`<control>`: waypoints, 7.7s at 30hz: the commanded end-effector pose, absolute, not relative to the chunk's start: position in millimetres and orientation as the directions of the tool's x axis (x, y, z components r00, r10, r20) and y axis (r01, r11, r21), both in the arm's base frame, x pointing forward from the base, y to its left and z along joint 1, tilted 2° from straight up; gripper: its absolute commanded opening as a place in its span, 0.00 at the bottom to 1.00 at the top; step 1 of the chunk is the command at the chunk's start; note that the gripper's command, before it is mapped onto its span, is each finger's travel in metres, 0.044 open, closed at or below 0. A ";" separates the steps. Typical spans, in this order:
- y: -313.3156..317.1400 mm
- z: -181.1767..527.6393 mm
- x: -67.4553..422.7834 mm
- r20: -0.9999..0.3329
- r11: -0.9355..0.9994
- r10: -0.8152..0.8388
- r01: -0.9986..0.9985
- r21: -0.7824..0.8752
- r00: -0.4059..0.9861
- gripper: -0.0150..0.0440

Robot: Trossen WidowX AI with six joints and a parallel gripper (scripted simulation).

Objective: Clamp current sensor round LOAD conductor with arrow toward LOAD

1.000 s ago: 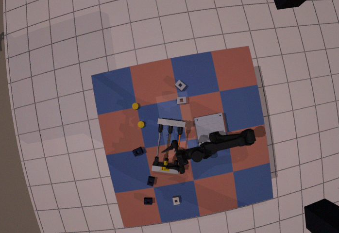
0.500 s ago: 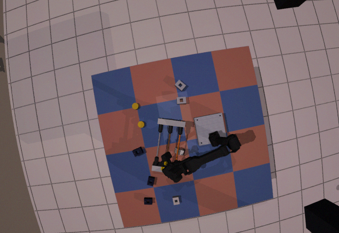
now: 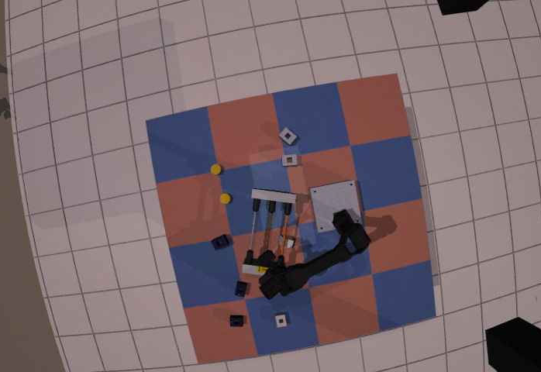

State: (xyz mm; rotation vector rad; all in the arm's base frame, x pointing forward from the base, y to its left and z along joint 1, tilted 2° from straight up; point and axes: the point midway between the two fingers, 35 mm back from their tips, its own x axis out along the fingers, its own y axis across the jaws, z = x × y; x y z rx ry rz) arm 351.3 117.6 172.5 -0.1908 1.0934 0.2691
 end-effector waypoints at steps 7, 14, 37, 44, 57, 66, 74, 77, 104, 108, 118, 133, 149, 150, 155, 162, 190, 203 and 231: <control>118.7 173.2 352.7 -0.896 0.951 0.117 -0.308 -0.023 0.428 1.00; 105.9 154.8 328.8 -0.918 0.993 0.058 -0.117 0.013 0.393 0.82; 61.3 92.3 253.3 -0.951 0.878 -0.129 0.478 0.022 0.281 0.81; 60.2 81.5 257.3 -0.951 0.878 -0.130 0.478 0.022 0.282 0.81; 57.4 61.1 263.4 -0.951 0.878 -0.130 0.478 0.022 0.282 0.81; 54.9 47.0 266.5 -0.951 0.878 -0.130 0.478 0.022 0.282 0.81; 53.8 41.7 267.4 -0.950 0.878 -0.130 0.478 0.022 0.282 0.81; 54.3 46.3 268.9 -0.948 0.876 -0.131 0.481 0.027 0.291 0.68; 72.3 44.7 230.1 -0.951 0.877 -0.127 0.479 0.024 0.280 0.25; 78.0 43.1 211.2 -0.952 0.878 -0.127 0.478 0.022 0.278 0.25; 80.0 42.0 208.2 -0.954 0.880 -0.125 0.475 0.021 0.274 0.34; 82.6 53.6 204.8 -0.953 0.879 -0.125 0.476 0.021 0.274 0.81; 84.6 95.9 193.6 -0.976 0.994 -0.097 -0.027 -0.105 0.195 0.80; 84.2 96.1 194.5 -0.979 0.987 -0.092 -0.111 -0.113 0.183 0.80; 81.9 97.3 199.5 -0.991 0.855 -0.059 -0.505 -0.114 0.124 0.80; 78.6 99.2 206.2 -0.998 0.527 -0.009 -0.848 -0.055 0.059 0.80; 79.1 75.5 209.6 -0.998 0.478 -0.006 -0.877 -0.051 0.055 0.80; 78.8 54.2 210.3 -0.998 0.478 -0.006 -0.877 -0.051 0.055 0.80; 78.3 43.3 211.7 -0.998 0.482 -0.006 -0.874 -0.060 0.065 0.64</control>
